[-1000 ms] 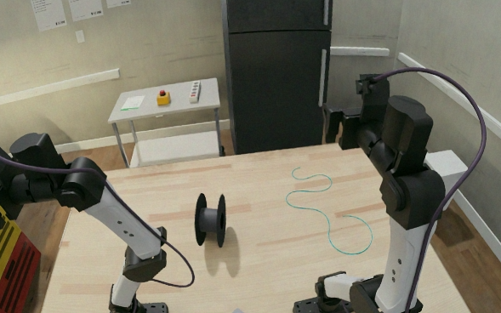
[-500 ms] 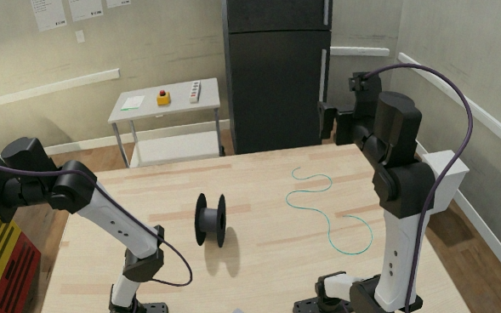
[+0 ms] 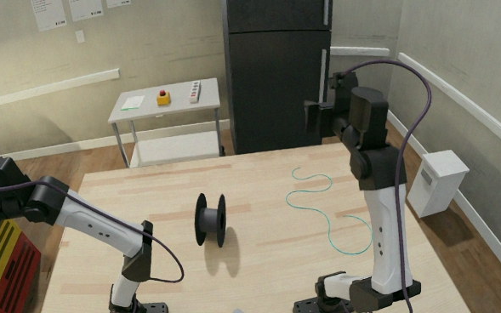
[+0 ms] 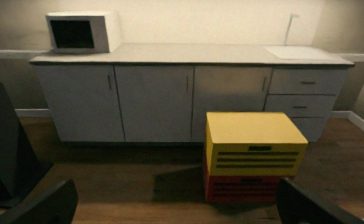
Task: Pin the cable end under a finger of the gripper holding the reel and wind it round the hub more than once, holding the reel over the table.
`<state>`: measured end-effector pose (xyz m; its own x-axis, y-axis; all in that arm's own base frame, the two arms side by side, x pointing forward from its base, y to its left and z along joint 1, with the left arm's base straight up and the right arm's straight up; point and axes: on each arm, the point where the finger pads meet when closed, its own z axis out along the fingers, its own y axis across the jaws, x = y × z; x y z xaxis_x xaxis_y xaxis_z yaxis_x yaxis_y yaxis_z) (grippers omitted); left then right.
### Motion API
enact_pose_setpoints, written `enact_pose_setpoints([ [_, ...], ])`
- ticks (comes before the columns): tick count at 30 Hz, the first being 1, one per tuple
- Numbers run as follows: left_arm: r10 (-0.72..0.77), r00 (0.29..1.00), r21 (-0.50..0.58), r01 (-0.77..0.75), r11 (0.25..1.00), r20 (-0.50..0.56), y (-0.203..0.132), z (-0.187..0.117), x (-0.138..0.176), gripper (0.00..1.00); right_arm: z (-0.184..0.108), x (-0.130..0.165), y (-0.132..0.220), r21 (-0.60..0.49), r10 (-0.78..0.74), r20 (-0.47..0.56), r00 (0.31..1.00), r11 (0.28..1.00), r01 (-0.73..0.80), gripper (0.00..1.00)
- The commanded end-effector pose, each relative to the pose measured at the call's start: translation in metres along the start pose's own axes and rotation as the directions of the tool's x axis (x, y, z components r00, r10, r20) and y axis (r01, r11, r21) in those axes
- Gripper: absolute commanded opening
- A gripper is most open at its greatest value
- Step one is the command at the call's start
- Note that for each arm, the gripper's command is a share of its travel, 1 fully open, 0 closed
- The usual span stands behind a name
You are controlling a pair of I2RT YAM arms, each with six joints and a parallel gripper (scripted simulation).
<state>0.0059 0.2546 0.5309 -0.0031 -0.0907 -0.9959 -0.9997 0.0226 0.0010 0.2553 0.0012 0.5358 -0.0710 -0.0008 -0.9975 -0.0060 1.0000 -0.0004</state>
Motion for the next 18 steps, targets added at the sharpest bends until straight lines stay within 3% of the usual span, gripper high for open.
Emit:
enact_pose_setpoints([
  [1,0.001,0.997,0.001,-0.001,1.0,0.082,0.0,0.027,-0.009,1.0,0.027,-0.003,-0.003,0.014,0.006,0.062,0.998,1.0,-0.007,1.0],
  [5,0.001,0.997,0.001,-0.001,1.0,0.08,0.001,0.056,0.011,1.0,0.054,0.016,-0.003,0.014,0.006,0.062,0.998,1.0,-0.007,1.0],
  [9,0.001,0.995,0.001,-0.001,1.0,0.097,0.001,0.061,0.017,1.0,0.06,0.023,-0.003,0.013,0.006,0.078,0.997,1.0,-0.007,1.0],
  [13,0.001,0.997,0.001,-0.001,1.0,0.073,0.001,0.094,0.046,1.0,0.092,0.053,-0.003,0.014,0.006,0.054,0.999,1.0,-0.007,1.0],
  [18,0.001,0.997,0.006,-0.002,1.0,0.073,-0.001,0.114,0.074,1.0,0.111,0.081,-0.004,0.014,0.006,0.057,0.998,1.0,-0.007,1.0],
])
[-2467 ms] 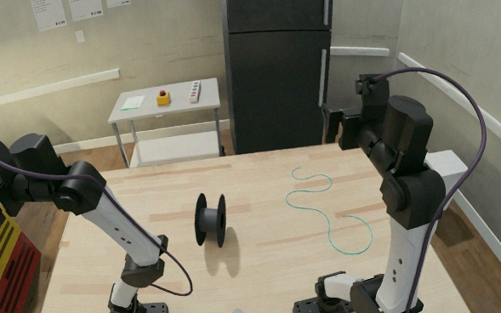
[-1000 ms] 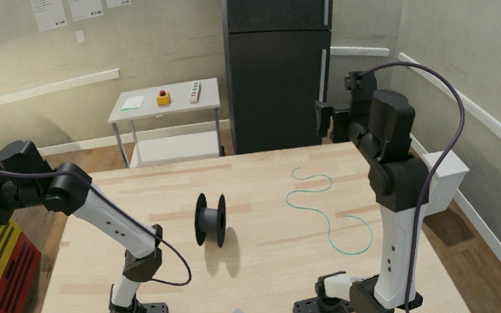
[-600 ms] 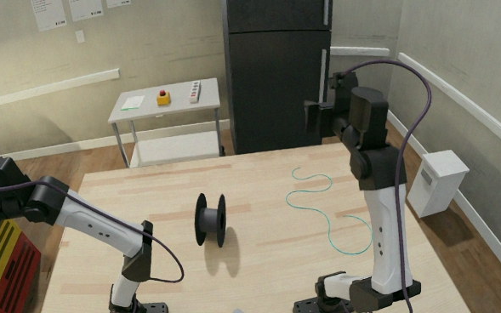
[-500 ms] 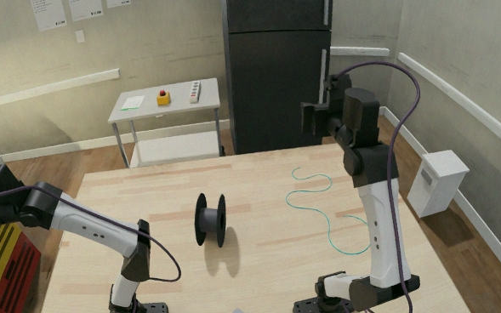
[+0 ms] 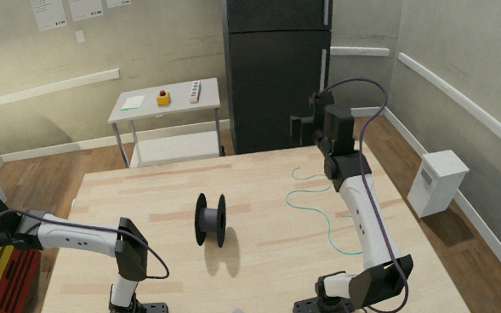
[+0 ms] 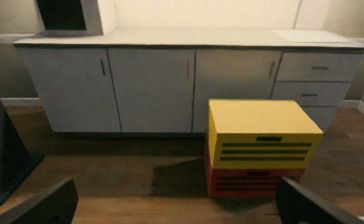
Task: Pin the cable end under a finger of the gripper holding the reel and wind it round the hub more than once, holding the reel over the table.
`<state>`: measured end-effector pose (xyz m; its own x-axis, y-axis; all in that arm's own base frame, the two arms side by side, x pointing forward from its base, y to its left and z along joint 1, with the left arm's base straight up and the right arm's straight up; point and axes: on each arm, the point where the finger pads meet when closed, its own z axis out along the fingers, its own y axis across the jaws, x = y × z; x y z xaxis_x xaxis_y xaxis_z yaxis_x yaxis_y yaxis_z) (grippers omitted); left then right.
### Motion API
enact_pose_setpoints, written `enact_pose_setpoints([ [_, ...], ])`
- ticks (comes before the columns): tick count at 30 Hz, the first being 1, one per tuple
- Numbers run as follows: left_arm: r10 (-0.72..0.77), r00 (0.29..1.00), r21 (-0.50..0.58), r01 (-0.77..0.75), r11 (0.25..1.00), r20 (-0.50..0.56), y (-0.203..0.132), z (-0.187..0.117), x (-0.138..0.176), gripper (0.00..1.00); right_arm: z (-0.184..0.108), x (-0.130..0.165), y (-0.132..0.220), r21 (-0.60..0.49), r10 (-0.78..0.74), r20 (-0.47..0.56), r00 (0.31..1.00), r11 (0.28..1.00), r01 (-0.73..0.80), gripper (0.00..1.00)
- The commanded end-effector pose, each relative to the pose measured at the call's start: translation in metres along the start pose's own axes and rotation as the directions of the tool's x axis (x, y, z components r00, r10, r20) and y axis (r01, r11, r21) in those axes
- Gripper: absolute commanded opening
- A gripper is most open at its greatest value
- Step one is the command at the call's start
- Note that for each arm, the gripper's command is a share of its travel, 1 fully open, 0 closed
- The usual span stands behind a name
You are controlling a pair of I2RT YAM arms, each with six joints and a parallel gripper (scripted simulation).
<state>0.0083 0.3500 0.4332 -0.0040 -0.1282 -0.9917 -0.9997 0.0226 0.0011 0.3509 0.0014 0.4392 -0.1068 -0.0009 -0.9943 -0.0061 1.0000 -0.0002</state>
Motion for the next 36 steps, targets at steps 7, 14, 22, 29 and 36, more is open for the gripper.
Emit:
enact_pose_setpoints([
  [7,0.001,0.993,0.006,-0.002,1.0,0.122,-0.001,0.02,0.006,1.0,0.02,0.012,-0.003,0.013,0.006,0.101,0.995,1.0,-0.007,1.0],
  [14,0.001,0.994,0.006,-0.002,1.0,0.106,-0.001,0.036,0.032,1.0,0.034,0.038,-0.003,0.013,0.006,0.088,0.996,1.0,-0.007,1.0],
  [22,0.001,0.993,0.006,-0.002,1.0,0.118,-0.001,0.037,0.034,1.0,0.036,0.042,-0.003,0.013,0.006,0.093,0.996,1.0,-0.007,1.0],
  [29,0.001,0.993,0.006,-0.002,1.0,0.122,-0.001,0.036,0.032,1.0,0.036,0.042,-0.003,0.013,0.006,0.094,0.996,1.0,-0.007,1.0],
  [36,0.001,0.993,0.006,-0.002,1.0,0.122,-0.001,0.036,0.032,1.0,0.036,0.043,-0.003,0.013,0.006,0.089,0.996,1.0,-0.007,1.0],
])
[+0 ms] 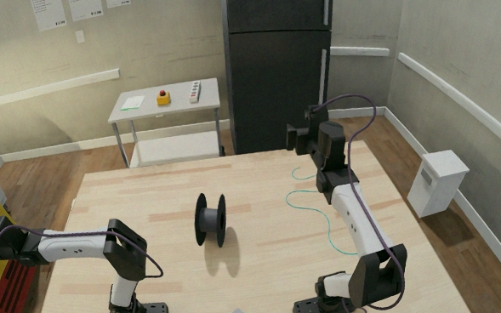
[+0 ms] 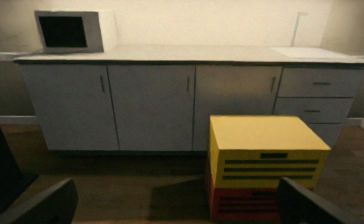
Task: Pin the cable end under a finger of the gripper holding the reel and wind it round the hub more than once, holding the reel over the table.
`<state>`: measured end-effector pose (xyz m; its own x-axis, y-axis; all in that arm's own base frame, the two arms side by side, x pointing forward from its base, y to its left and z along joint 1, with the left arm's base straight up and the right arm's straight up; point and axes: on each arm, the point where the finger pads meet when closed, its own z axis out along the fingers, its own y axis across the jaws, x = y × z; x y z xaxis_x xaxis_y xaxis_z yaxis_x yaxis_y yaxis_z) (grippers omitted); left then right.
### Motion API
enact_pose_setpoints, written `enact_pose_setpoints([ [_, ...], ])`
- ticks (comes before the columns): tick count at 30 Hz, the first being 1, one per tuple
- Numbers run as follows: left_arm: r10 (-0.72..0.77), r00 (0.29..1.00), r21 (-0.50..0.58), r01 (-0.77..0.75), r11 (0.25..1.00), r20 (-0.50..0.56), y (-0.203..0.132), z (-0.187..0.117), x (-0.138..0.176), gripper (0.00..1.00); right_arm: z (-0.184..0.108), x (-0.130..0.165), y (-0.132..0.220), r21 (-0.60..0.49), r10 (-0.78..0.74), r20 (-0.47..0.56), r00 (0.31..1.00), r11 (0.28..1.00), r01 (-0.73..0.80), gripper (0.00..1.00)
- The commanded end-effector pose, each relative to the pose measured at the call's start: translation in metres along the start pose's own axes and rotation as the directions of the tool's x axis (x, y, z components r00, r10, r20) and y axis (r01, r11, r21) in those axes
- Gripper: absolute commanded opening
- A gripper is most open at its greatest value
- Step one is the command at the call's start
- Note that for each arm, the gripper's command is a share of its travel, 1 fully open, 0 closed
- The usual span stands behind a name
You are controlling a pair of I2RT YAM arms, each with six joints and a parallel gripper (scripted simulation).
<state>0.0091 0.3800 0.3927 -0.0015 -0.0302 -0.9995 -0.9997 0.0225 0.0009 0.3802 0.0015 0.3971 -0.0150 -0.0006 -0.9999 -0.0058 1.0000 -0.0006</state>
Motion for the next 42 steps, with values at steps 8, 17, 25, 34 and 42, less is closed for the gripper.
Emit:
enact_pose_setpoints([
  [8,0.001,1.0,0.006,-0.002,1.0,0.024,-0.001,0.002,-0.004,0.98,0.002,0.005,-0.003,0.013,0.006,-0.003,1.0,1.0,-0.006,1.0],
  [17,0.001,1.0,0.006,-0.002,1.0,0.024,-0.001,0.002,-0.004,0.83,0.002,0.005,-0.003,0.013,0.006,-0.003,1.0,1.0,-0.006,1.0],
  [25,0.001,1.0,0.006,-0.001,1.0,0.024,-0.001,0.002,-0.004,0.75,0.002,0.005,-0.003,0.013,0.006,-0.003,1.0,1.0,-0.006,1.0],
  [34,-0.011,1.0,0.017,0.011,1.0,0.011,-0.009,0.004,0.0,0.75,0.002,0.005,-0.003,0.013,0.006,-0.003,1.0,1.0,-0.006,1.0],
  [42,-0.016,0.999,0.055,0.018,0.998,-0.03,-0.027,0.005,0.011,0.75,0.002,0.005,-0.003,0.013,0.006,-0.003,1.0,1.0,-0.006,1.0],
])
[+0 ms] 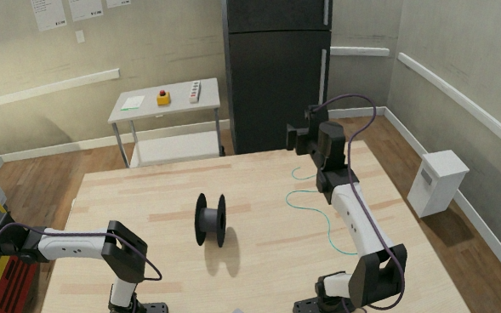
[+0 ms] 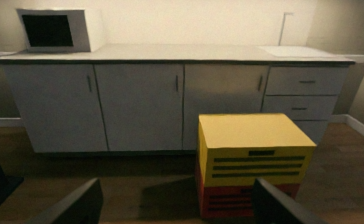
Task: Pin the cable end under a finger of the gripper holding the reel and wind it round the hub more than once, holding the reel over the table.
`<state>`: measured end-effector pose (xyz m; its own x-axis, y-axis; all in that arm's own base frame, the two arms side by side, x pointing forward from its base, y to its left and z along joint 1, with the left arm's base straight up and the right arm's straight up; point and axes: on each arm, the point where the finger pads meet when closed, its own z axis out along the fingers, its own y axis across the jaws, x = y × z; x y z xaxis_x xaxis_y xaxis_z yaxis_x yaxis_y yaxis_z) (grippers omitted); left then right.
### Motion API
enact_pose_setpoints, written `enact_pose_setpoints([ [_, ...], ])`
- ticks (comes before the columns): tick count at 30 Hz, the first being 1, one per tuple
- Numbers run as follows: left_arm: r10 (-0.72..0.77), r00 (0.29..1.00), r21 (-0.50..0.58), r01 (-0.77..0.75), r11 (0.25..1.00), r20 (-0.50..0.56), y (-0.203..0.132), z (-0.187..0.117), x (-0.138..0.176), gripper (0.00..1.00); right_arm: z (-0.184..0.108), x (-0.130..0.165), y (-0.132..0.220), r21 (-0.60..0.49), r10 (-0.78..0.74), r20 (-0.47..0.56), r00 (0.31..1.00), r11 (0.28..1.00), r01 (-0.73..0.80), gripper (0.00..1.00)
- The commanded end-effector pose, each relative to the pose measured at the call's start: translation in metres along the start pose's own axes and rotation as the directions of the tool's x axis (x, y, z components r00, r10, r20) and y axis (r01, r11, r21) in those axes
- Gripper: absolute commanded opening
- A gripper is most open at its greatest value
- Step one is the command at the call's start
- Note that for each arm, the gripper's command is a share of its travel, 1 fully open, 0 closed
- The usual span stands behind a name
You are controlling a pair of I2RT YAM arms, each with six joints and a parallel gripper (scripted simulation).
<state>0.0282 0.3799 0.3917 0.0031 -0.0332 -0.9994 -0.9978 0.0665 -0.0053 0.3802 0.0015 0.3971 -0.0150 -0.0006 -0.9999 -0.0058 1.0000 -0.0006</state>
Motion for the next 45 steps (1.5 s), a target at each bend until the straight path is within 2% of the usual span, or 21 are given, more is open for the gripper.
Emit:
enact_pose_setpoints([
  [1,-0.014,0.999,0.027,0.015,1.0,-0.035,-0.013,0.005,0.013,0.75,0.002,0.005,-0.003,0.013,0.006,-0.003,1.0,1.0,-0.006,1.0],
  [11,-0.024,0.995,0.166,0.04,0.985,-0.092,-0.081,-0.002,0.028,0.75,0.002,0.005,-0.003,0.013,0.006,-0.003,1.0,1.0,-0.006,1.0],
  [13,-0.024,0.995,0.166,0.04,0.985,-0.092,-0.081,-0.002,0.028,0.75,0.002,0.005,-0.003,0.013,0.006,-0.003,1.0,1.0,-0.006,1.0],
  [14,-0.03,0.996,0.187,0.044,0.981,-0.081,-0.09,-0.004,0.021,0.75,0.002,0.005,-0.003,0.013,0.006,-0.003,1.0,1.0,-0.006,1.0],
  [17,-0.025,0.993,0.249,0.053,0.967,-0.115,-0.12,-0.012,0.03,0.75,0.002,0.005,-0.003,0.013,0.006,-0.003,1.0,1.0,-0.006,1.0],
  [23,0.006,0.983,0.388,0.067,0.919,-0.185,-0.187,-0.041,0.053,0.75,0.002,0.005,-0.003,0.013,0.006,-0.003,1.0,1.0,-0.006,1.0],
  [28,0.051,0.972,0.512,0.077,0.856,-0.231,-0.245,-0.08,0.068,0.75,0.002,0.005,-0.003,0.013,0.006,-0.003,1.0,1.0,-0.006,1.0],
  [30,0.051,0.972,0.512,0.077,0.856,-0.231,-0.245,-0.08,0.068,0.75,0.002,0.005,-0.003,0.013,0.006,-0.003,1.0,1.0,-0.006,1.0],
  [38,0.165,0.948,0.702,0.079,0.708,-0.273,-0.324,-0.173,0.096,0.75,0.002,0.005,-0.003,0.013,0.006,-0.003,1.0,1.0,-0.006,1.0],
  [45,0.286,0.923,0.839,0.066,0.541,-0.257,-0.364,-0.274,0.119,0.75,0.002,0.005,-0.003,0.013,0.006,-0.003,1.0,1.0,-0.006,1.0],
])
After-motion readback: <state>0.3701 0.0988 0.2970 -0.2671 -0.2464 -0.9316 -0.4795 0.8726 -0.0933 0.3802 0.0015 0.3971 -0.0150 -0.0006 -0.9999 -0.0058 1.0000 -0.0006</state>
